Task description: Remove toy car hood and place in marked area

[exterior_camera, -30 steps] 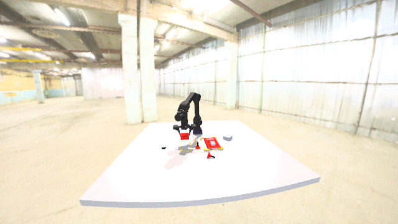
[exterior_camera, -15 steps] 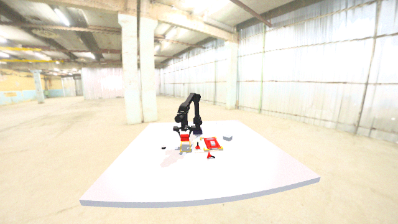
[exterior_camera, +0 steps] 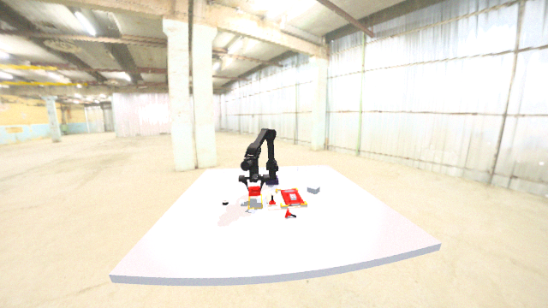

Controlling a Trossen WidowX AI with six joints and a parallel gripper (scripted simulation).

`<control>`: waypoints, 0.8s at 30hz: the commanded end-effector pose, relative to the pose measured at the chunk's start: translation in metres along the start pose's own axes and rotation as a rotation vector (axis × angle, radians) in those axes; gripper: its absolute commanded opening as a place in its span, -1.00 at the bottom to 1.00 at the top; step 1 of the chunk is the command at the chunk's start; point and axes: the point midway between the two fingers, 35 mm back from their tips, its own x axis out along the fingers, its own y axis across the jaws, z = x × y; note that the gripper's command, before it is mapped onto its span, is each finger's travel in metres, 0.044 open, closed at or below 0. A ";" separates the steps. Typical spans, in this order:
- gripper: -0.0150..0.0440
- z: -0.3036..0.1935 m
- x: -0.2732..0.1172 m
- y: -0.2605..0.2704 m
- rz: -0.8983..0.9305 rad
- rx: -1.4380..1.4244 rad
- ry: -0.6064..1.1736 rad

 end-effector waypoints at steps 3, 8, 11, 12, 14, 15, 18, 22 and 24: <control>-0.49 -0.001 0.006 0.002 0.007 0.003 0.002; -0.49 -0.001 0.010 0.002 0.007 0.003 0.002; -0.49 -0.001 0.012 0.002 0.007 0.003 0.002; -0.49 -0.001 0.013 0.002 0.007 0.003 0.002; -0.49 -0.002 0.015 0.002 0.008 0.003 0.002; -0.49 -0.002 0.015 0.002 0.008 0.003 0.002; -0.49 -0.002 0.018 0.002 0.008 0.003 0.002; -0.49 -0.002 0.021 0.002 0.008 0.003 0.002; -0.49 -0.002 0.022 0.002 0.008 0.003 0.002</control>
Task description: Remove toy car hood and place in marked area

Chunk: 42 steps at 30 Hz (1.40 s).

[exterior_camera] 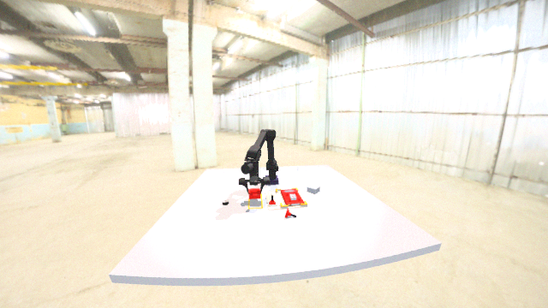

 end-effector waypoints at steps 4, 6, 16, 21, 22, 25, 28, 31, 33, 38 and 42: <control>-0.49 -0.002 0.007 0.002 0.007 0.003 0.002; -0.49 -0.002 0.008 0.002 0.007 0.003 0.002; -0.49 -0.003 0.016 0.002 0.007 0.003 0.002; -0.49 -0.003 0.019 0.003 0.007 0.003 0.002; -0.49 -0.003 0.019 0.003 0.007 0.003 0.002; -0.49 -0.003 0.019 0.003 0.007 0.003 0.002; -0.49 -0.003 0.020 0.003 0.007 0.003 0.002; -0.49 -0.003 0.022 0.003 0.007 0.003 0.002; -0.49 -0.003 0.023 0.003 0.007 0.003 0.002; -0.49 -0.003 0.025 0.003 0.008 0.003 0.002; -0.49 -0.003 0.027 0.003 0.008 0.003 0.002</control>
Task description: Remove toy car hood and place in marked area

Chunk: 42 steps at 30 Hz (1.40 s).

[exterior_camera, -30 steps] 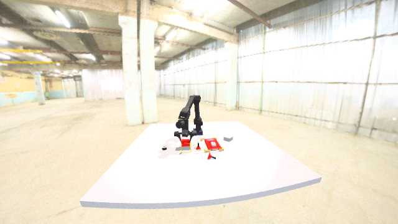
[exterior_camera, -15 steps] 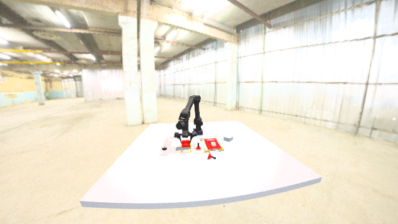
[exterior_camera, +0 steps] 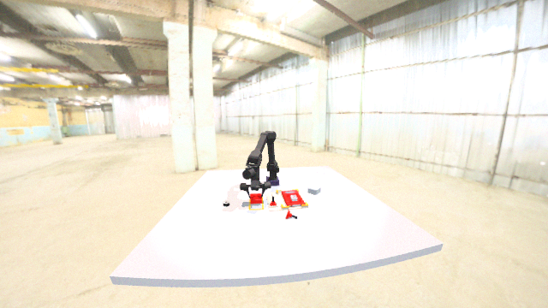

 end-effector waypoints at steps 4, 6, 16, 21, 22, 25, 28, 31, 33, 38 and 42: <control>-0.49 0.000 0.004 0.001 0.006 0.003 0.000; -0.49 0.000 0.005 0.001 0.006 0.003 0.000; -0.49 -0.001 0.010 0.001 0.006 0.003 0.000; -0.49 -0.001 0.013 0.001 0.006 0.003 0.000; -0.49 -0.001 0.013 0.001 0.006 0.003 0.000; -0.49 -0.001 0.014 0.001 0.006 0.003 0.000; -0.22 0.000 0.012 0.000 0.000 0.000 0.000; 0.04 0.000 0.012 0.000 0.000 0.000 0.000; 0.22 0.000 0.012 0.000 0.000 0.000 0.000; 0.67 0.000 0.012 0.000 0.000 0.000 0.000; 1.00 0.000 0.010 0.000 0.000 0.000 0.000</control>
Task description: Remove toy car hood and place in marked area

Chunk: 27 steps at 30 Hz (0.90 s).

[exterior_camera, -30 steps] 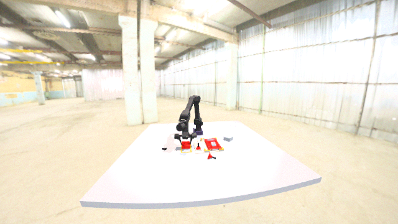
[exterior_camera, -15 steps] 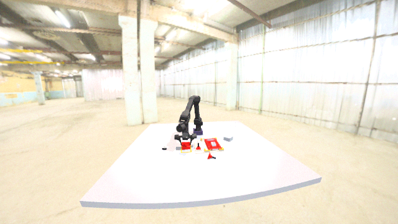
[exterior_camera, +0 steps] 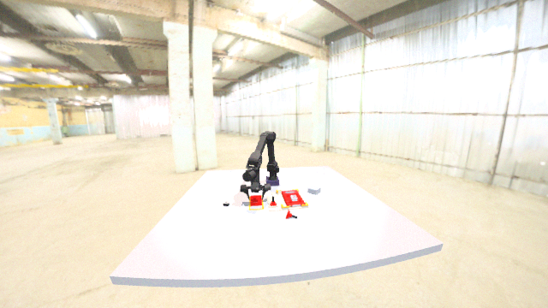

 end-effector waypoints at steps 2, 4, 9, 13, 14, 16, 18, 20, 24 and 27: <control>1.00 0.001 -0.012 -0.001 0.001 0.000 0.000; 1.00 0.002 -0.030 -0.002 0.003 0.000 0.001; 1.00 0.001 -0.071 -0.001 0.008 0.000 0.004; 1.00 0.001 -0.071 -0.001 0.008 0.000 0.004; 1.00 0.001 -0.071 -0.001 0.008 0.000 0.004; 1.00 0.001 -0.071 -0.001 0.008 0.000 0.004; 1.00 0.001 -0.071 -0.001 0.008 0.000 0.004; 1.00 0.001 -0.071 -0.001 0.008 0.000 0.004; 1.00 0.001 -0.071 -0.001 0.008 0.000 0.004; 1.00 0.001 -0.071 -0.001 0.008 0.000 0.004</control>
